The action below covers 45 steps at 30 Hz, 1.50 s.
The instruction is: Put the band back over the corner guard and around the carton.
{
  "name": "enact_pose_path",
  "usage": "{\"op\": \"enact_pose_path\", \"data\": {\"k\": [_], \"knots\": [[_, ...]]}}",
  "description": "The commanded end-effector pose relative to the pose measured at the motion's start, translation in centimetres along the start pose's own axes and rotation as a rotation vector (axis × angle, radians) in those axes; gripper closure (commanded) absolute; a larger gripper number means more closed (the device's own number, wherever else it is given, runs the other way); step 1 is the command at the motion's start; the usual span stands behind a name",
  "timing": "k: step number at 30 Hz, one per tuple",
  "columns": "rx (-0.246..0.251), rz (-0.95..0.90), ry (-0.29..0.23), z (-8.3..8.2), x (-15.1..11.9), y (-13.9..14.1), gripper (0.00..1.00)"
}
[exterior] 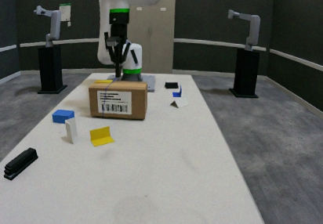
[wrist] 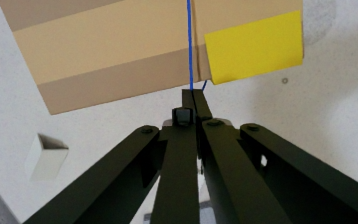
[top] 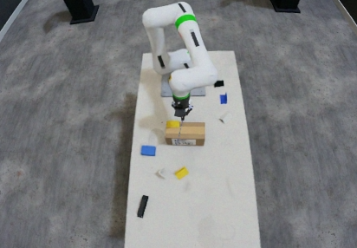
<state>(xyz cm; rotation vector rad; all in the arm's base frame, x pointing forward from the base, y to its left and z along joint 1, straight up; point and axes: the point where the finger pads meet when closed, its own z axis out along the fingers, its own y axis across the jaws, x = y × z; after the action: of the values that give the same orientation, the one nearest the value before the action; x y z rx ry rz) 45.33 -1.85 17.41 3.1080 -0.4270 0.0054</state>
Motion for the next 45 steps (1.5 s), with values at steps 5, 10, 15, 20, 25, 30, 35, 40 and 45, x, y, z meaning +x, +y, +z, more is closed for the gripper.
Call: {"op": "enact_pose_path", "data": {"k": [5, 10, 15, 20, 25, 30, 35, 40, 45], "knots": [[0.000, 0.000, 0.002, -0.1, -0.2, 0.1, 0.90], [0.000, 0.000, 0.002, -0.1, -0.3, 0.1, 0.90], [0.000, 0.000, 0.002, -0.1, -0.2, 0.1, 0.90], [0.000, 0.000, 0.002, -0.1, -0.2, 0.4, 0.90], [0.000, 0.000, 0.002, -0.1, 0.0, 1.0, 0.90], [0.000, 0.000, 0.002, -0.1, 0.2, 2.0, 0.90], [0.000, 0.000, 0.002, -0.1, 0.3, 2.7, 0.90], [0.000, 0.000, 0.002, -0.1, 0.6, 3.9, 0.90], [0.000, 0.000, 0.002, -0.1, 0.8, 5.0, 0.90]]}}
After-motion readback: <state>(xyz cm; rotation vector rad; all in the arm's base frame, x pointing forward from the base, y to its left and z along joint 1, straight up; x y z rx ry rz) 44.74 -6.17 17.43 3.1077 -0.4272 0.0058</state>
